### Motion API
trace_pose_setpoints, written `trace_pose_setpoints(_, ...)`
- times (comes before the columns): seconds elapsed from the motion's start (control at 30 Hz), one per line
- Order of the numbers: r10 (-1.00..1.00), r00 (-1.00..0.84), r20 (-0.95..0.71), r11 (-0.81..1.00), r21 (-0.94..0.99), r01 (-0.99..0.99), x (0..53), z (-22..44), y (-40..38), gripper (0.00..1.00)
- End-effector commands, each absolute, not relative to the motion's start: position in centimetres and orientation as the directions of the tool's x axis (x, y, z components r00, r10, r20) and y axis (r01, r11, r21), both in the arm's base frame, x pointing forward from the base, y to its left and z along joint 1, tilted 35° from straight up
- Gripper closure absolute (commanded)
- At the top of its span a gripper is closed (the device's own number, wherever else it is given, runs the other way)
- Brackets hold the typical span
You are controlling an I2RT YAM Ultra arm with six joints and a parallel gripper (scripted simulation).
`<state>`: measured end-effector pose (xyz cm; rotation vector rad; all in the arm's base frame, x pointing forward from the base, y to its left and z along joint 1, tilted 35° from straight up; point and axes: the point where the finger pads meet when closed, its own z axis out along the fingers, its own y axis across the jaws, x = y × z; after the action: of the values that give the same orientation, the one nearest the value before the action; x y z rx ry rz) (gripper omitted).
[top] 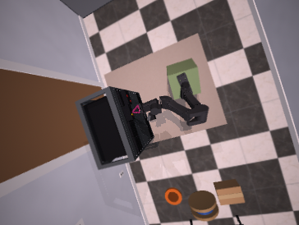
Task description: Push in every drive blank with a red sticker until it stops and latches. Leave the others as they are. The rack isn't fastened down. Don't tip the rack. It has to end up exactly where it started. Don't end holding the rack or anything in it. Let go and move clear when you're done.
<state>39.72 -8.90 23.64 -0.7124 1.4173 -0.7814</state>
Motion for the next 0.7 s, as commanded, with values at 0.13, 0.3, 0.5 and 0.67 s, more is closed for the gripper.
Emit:
trace_pose_setpoints(0.13,-0.82,-0.033,-0.571,0.567,-0.819,0.092,40.49,24.66,-10.3,1.0)
trace_pose_setpoints(0.3,-0.818,-0.04,-0.573,0.569,-0.818,0.089,40.73,24.57,-10.63,1.0)
trace_pose_setpoints(0.5,-0.818,-0.042,-0.573,0.568,-0.818,0.091,40.88,24.66,-10.84,1.0)
trace_pose_setpoints(0.67,-0.818,-0.042,-0.573,0.568,-0.818,0.092,40.88,24.66,-10.84,1.0)
